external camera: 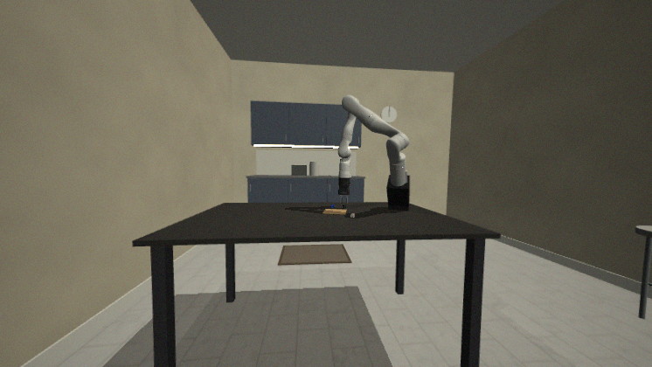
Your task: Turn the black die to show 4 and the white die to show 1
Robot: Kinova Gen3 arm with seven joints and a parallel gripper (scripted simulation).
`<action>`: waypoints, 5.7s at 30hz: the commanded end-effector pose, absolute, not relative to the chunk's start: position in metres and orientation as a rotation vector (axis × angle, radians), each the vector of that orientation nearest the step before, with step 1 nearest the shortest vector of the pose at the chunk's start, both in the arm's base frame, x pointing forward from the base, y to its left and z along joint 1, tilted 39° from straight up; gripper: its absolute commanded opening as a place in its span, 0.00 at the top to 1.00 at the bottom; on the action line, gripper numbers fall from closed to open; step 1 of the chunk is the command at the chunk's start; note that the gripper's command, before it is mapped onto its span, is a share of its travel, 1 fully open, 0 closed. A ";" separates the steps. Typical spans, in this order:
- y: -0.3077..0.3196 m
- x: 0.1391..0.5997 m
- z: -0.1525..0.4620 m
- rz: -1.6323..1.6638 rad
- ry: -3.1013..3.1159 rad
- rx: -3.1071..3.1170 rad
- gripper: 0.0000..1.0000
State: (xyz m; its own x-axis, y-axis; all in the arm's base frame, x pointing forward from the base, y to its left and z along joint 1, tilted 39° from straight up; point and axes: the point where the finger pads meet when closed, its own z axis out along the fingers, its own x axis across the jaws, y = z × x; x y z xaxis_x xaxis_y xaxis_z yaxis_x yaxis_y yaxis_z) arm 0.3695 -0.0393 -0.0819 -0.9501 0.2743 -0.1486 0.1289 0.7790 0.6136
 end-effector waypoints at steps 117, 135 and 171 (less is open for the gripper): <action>-0.027 0.375 -0.097 0.926 2.744 0.312 0.30; -0.022 0.377 -0.104 0.926 2.744 0.312 0.30; -0.022 0.377 -0.104 0.926 2.744 0.312 0.60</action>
State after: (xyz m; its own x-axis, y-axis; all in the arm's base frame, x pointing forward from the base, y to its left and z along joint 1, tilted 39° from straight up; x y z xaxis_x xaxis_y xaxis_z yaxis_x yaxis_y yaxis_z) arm 0.3772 -0.0211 -0.1044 -0.9516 0.2705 -0.1459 0.1266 0.7775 0.6160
